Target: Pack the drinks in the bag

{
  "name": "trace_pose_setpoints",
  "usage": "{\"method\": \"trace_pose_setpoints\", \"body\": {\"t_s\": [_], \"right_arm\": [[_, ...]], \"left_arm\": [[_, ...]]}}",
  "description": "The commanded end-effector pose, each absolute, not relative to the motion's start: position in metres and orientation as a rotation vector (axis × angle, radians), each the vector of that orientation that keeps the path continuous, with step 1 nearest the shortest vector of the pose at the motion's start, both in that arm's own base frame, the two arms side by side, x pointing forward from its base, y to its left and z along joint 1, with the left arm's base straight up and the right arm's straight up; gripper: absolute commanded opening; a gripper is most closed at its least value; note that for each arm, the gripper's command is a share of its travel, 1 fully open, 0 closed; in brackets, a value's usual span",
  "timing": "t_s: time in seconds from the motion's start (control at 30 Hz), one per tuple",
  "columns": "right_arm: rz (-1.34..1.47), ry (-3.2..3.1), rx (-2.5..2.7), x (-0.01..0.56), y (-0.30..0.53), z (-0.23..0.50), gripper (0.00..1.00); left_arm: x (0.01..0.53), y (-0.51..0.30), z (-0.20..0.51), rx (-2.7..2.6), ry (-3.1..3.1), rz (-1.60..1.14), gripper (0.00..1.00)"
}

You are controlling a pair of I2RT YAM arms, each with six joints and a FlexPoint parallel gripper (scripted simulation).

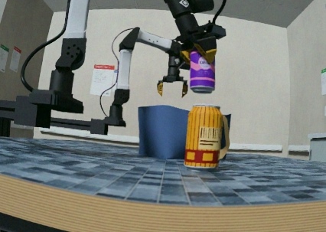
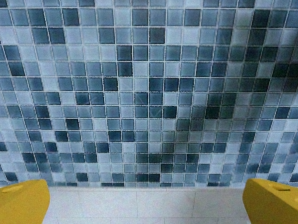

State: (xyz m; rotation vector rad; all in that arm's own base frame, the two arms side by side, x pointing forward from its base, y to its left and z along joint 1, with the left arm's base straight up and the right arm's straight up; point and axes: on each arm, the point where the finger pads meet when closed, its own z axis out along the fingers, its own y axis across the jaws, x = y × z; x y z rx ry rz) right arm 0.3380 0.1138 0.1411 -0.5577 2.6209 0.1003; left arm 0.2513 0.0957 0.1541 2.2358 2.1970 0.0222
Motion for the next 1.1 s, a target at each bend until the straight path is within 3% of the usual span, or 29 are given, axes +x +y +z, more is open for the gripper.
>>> {"method": "trace_pose_setpoints", "body": {"t_s": [0.0,1.07], "right_arm": [[0.105,2.512,-0.511,0.353,0.115,0.172,0.67],[0.130,2.542,-0.498,0.314,0.199,0.165,0.67]], "left_arm": [[0.258,0.095,0.163,2.226,2.189,0.055,1.00],[0.258,0.095,0.163,2.226,2.189,0.055,1.00]]}}
